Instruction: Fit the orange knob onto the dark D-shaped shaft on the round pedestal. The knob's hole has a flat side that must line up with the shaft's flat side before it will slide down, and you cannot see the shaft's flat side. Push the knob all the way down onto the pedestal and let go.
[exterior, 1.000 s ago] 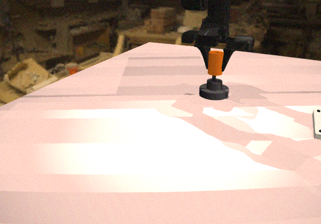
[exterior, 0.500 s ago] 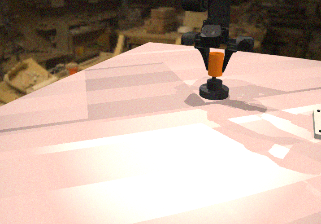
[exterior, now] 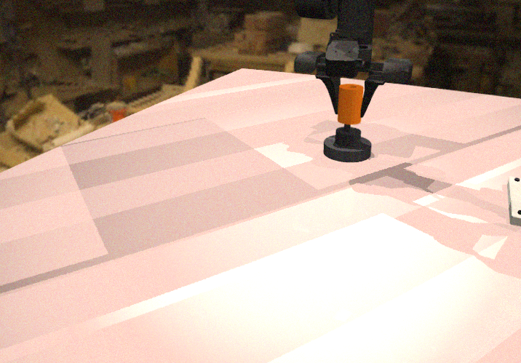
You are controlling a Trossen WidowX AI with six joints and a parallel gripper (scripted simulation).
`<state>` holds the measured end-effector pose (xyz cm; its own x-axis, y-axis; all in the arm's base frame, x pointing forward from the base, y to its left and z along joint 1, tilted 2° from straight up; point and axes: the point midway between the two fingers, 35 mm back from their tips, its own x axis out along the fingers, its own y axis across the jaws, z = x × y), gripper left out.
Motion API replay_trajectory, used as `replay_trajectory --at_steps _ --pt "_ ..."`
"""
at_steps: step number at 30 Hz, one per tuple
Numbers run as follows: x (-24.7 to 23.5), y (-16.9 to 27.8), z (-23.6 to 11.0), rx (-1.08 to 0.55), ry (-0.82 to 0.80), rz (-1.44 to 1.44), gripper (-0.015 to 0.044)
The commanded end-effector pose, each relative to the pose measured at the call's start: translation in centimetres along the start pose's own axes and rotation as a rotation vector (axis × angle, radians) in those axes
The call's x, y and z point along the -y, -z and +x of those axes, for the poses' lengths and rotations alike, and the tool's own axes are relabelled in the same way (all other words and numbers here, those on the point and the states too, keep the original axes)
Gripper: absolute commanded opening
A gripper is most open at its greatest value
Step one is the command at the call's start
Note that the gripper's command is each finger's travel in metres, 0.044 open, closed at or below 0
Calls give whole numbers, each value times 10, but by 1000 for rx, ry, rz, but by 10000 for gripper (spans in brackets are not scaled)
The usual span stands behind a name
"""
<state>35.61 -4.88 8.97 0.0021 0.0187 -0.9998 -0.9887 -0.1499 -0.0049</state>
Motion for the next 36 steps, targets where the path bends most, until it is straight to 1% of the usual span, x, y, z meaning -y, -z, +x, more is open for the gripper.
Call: replay_trajectory --at_steps 1,7,14,36 --pt "0 0 -1 -2 1 -6 0" --pt "1 0 -5 -2 1 -15 0" --pt "1 1 -4 -2 0 -216 0" --pt "0 0 -2 -2 0 -216 0"
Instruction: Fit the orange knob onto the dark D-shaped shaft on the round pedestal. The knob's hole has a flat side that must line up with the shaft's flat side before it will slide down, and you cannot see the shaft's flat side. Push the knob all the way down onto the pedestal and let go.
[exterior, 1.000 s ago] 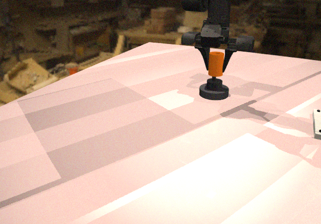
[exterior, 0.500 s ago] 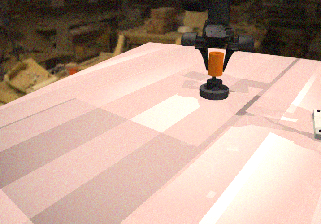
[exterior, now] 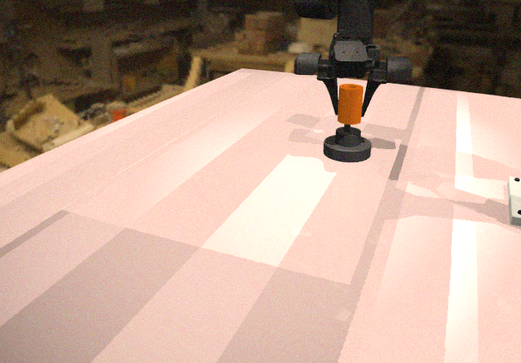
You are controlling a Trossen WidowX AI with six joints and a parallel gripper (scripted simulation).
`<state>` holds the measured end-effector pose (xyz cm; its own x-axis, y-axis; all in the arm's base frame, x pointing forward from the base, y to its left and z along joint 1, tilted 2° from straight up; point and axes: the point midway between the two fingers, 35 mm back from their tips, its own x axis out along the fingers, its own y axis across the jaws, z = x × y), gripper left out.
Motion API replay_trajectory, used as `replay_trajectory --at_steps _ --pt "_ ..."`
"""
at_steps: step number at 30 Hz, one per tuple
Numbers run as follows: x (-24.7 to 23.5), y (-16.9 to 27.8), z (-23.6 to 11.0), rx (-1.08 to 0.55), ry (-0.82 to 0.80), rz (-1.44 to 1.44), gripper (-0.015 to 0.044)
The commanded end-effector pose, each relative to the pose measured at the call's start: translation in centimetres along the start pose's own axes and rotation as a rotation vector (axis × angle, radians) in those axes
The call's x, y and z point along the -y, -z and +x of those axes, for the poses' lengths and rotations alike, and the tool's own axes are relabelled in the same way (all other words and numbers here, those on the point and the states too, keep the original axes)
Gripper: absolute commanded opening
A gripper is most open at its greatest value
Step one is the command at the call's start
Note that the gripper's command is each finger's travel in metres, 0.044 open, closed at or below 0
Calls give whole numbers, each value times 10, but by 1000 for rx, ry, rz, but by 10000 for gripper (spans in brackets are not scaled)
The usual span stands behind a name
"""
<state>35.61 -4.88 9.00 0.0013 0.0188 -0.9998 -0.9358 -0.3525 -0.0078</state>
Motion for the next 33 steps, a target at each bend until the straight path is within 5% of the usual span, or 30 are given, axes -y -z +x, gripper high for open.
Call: replay_trajectory --at_steps 1,33 --pt "0 1 -3 -3 1 -6 0" --pt "1 1 0 -3 1 -216 0"
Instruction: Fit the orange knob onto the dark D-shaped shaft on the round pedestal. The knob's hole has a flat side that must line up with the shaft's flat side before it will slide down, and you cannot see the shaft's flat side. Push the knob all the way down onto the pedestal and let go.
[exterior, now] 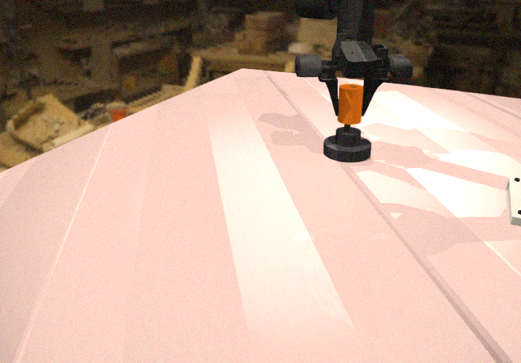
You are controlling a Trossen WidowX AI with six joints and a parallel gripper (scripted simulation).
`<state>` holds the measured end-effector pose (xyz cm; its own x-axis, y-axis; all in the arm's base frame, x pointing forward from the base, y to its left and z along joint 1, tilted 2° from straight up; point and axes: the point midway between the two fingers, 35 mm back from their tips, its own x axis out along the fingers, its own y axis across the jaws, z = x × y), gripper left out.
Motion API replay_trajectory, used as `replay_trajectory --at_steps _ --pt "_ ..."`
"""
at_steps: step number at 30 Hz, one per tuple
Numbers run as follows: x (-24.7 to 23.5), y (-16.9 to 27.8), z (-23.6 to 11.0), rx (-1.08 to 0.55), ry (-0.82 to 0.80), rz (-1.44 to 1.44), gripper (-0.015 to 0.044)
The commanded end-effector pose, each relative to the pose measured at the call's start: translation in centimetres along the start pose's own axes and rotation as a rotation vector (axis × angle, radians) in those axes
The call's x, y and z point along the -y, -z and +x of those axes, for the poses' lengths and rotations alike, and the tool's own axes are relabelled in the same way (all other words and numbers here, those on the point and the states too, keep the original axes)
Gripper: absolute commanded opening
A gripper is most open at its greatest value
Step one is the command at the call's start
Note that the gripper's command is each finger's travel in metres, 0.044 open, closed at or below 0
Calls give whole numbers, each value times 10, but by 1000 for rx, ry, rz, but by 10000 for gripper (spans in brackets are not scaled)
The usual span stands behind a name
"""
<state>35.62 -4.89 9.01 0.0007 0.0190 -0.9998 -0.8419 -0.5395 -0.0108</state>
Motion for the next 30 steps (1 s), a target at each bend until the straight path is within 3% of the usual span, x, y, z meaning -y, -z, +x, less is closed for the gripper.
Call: replay_trajectory --at_steps 1,30 --pt "1 1 1 -3 1 -6 0" --pt "0 1 1 -3 0 -215 0"
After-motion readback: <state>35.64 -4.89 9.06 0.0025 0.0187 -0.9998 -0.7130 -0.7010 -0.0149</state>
